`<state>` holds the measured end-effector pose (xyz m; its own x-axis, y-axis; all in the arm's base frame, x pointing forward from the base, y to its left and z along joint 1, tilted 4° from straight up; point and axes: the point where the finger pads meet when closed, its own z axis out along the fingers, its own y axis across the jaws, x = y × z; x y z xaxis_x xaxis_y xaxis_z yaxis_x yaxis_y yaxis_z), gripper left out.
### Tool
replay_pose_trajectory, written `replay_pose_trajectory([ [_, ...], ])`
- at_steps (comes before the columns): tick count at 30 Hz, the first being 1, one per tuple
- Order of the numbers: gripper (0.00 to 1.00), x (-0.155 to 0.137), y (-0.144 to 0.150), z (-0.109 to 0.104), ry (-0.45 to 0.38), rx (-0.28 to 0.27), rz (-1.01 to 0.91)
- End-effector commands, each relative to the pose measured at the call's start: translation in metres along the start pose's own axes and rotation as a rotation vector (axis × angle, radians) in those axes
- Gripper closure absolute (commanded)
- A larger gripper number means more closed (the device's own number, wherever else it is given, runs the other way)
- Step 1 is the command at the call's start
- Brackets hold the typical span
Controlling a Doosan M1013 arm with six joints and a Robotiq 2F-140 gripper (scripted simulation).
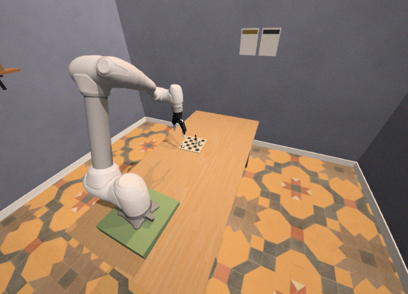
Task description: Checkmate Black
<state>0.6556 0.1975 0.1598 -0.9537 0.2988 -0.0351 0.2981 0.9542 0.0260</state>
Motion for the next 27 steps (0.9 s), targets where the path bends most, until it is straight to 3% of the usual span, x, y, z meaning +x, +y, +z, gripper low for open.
replay_pose_trajectory([
  [1,0.0,-0.01,-0.003,-0.004,-0.027,0.026,-0.014],
  [15,0.0,-0.011,-0.003,-0.004,-0.028,0.027,-0.015],
  [21,0.0,-0.012,-0.003,0.016,-0.028,0.025,-0.02],
  [25,0.0,-0.012,-0.003,0.018,-0.028,0.025,-0.02],
  [26,0.75,-0.012,-0.003,0.018,-0.028,0.025,-0.02],
  [27,0.75,-0.012,-0.003,0.018,-0.028,0.025,-0.02],
])
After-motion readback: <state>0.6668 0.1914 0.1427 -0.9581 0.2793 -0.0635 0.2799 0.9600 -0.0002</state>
